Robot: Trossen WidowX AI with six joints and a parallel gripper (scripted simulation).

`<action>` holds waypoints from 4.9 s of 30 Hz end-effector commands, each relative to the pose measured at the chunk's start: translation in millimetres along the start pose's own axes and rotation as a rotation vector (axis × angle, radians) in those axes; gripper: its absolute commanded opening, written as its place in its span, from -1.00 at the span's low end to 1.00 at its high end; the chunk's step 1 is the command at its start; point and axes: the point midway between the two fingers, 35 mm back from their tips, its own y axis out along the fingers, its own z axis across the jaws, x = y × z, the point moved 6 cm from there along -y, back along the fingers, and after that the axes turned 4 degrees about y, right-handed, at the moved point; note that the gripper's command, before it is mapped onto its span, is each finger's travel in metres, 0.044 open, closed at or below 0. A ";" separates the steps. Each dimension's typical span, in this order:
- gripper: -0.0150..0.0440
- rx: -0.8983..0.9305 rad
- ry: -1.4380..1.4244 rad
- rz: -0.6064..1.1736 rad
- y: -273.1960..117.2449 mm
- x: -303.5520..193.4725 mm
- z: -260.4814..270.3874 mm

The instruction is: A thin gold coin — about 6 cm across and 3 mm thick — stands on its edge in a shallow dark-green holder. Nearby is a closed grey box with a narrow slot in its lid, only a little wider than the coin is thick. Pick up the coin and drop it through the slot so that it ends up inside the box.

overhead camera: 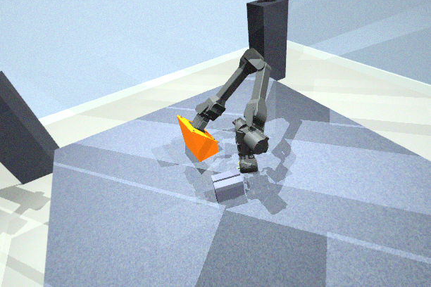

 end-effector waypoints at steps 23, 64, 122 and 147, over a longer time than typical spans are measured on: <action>-0.49 -0.007 0.005 0.010 -57.6 -0.2 -5.5; -0.49 -0.003 -0.194 0.006 -97.1 -4.3 -29.3; -0.49 -0.004 -0.192 0.004 -96.2 -70.5 -101.4; -0.49 -0.004 -0.197 0.001 -94.3 -72.8 -103.8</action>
